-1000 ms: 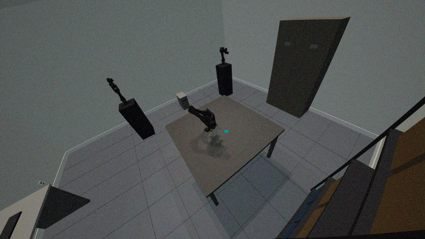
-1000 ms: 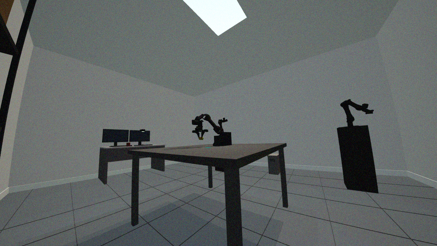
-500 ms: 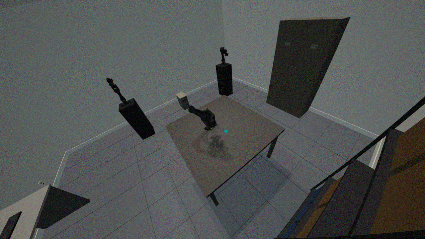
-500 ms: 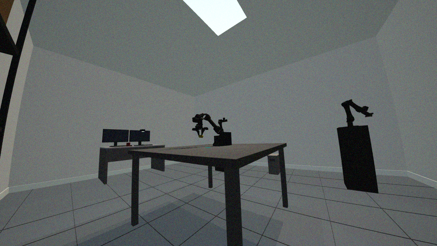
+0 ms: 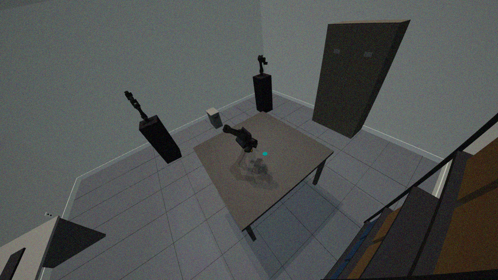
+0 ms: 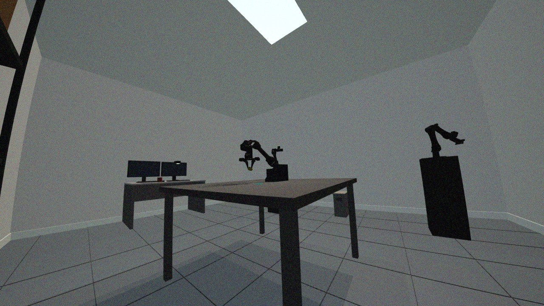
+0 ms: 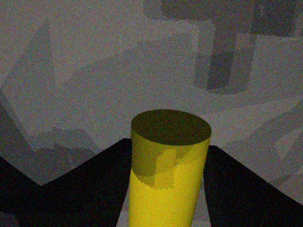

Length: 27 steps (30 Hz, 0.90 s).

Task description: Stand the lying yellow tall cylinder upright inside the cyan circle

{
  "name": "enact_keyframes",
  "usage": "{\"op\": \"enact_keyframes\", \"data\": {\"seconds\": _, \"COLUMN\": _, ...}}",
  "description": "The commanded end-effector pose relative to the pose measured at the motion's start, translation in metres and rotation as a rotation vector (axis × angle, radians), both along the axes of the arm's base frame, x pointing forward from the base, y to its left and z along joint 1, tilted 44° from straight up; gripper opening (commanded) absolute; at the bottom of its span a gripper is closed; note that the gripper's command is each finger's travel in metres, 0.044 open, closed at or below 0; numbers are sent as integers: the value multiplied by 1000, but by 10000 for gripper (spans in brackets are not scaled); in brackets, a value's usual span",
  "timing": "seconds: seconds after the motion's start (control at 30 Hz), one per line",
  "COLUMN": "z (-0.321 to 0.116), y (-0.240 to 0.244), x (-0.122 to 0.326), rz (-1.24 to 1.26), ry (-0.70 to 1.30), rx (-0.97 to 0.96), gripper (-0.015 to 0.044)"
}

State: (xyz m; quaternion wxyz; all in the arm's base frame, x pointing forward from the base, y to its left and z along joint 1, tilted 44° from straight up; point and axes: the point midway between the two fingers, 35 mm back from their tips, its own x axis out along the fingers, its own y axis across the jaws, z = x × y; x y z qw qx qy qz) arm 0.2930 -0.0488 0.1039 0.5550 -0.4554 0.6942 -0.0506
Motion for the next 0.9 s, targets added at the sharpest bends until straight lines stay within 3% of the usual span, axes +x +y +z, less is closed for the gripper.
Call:
{"op": "enact_keyframes", "data": {"seconds": 0.0, "z": -6, "y": 8, "x": 5, "rz": 35, "ry": 36, "rx": 5, "gripper": 105}}
{"op": "enact_keyframes", "data": {"seconds": 0.87, "z": -52, "y": 70, "x": 35, "rz": 256, "ry": 245, "rx": 0, "gripper": 105}}
